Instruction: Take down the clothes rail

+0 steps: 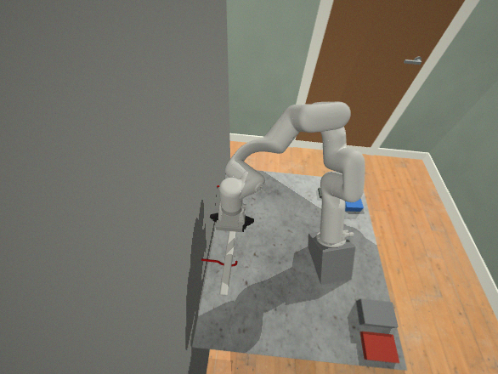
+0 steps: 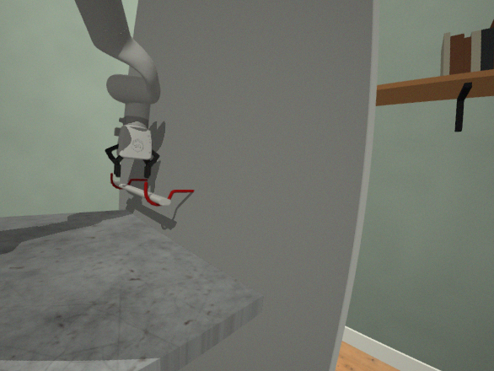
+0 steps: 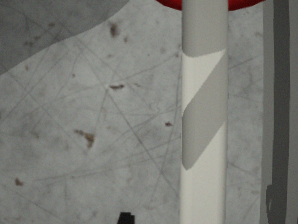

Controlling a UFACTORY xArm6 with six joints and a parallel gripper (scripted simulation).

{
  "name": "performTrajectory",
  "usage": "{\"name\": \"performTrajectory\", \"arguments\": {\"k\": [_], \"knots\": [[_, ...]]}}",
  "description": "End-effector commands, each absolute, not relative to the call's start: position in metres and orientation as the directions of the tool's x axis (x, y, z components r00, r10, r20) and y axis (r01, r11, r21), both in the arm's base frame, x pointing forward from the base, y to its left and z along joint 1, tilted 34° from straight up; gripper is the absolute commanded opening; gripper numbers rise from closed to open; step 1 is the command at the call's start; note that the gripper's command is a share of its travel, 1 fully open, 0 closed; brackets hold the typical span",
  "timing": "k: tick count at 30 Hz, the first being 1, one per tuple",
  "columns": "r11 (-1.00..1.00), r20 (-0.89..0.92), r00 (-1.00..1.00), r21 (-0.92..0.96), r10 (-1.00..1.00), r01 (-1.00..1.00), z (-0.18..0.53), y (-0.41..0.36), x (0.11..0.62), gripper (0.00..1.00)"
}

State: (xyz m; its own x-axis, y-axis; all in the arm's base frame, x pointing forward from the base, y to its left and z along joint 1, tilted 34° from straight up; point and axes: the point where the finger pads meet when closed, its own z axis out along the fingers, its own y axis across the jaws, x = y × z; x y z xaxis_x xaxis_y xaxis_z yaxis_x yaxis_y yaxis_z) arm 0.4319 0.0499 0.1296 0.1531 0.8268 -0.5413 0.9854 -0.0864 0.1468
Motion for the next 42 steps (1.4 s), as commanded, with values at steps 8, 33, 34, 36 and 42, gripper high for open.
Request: {"name": "performTrajectory", "arguments": {"k": [8, 33, 34, 36, 42], "knots": [[-0.085, -0.539, 0.154, 0.150, 0.828, 0.985, 0.125, 0.047, 0.434, 1.00], [-0.085, -0.539, 0.154, 0.150, 0.828, 0.985, 0.112, 0.038, 0.435, 1.00], [-0.085, -0.539, 0.154, 0.150, 0.828, 0.985, 0.112, 0.038, 0.435, 1.00], [-0.085, -0.539, 0.154, 0.150, 0.828, 0.985, 0.110, 0.037, 0.435, 1.00], [-0.085, -0.540, 0.154, 0.150, 0.828, 0.985, 0.108, 0.036, 0.435, 1.00]]}}
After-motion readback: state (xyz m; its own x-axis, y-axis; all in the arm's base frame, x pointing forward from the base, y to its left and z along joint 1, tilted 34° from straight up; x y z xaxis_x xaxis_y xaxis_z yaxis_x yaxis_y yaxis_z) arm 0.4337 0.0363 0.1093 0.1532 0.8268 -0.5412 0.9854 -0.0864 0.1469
